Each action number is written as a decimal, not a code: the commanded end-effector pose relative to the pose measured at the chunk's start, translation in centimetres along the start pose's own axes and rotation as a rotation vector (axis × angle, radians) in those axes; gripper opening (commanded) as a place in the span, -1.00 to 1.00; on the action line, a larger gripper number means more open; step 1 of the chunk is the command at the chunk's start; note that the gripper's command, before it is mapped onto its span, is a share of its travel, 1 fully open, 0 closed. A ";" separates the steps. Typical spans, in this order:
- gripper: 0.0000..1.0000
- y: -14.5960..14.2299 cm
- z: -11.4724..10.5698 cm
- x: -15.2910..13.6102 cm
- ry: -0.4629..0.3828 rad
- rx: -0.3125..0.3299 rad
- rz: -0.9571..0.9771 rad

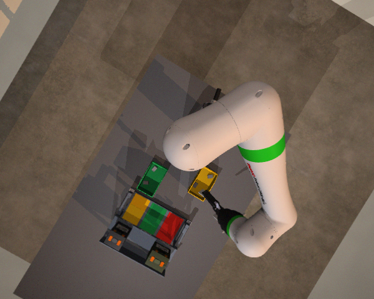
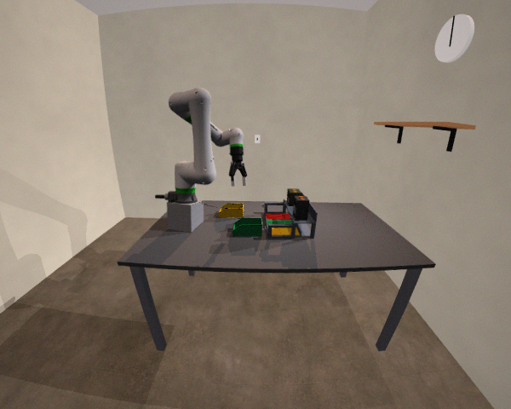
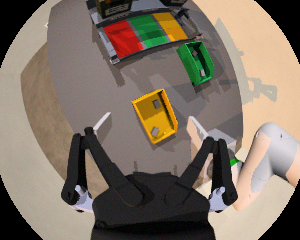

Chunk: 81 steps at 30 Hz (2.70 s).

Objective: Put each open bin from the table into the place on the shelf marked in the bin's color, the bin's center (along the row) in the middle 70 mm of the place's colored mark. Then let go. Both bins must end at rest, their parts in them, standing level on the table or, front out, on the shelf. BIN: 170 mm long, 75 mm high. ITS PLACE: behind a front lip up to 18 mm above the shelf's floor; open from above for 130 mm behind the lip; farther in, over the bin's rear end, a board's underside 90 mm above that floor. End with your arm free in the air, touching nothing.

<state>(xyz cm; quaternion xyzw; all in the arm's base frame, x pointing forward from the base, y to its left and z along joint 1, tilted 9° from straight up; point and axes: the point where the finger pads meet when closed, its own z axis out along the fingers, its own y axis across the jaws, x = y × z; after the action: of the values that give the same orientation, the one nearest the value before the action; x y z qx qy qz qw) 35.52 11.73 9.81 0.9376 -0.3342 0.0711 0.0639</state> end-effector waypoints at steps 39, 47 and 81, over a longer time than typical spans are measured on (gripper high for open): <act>1.00 4.1 7.2 30.1 0.097 -0.137 1.080; 1.00 4.1 7.2 30.2 0.097 -0.138 1.082; 1.00 4.1 7.2 30.2 0.097 -0.138 1.082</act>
<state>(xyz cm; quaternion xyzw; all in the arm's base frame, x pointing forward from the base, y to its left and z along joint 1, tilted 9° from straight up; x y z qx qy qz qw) 56.66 -11.27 8.33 0.6214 -0.7692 0.1149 0.0950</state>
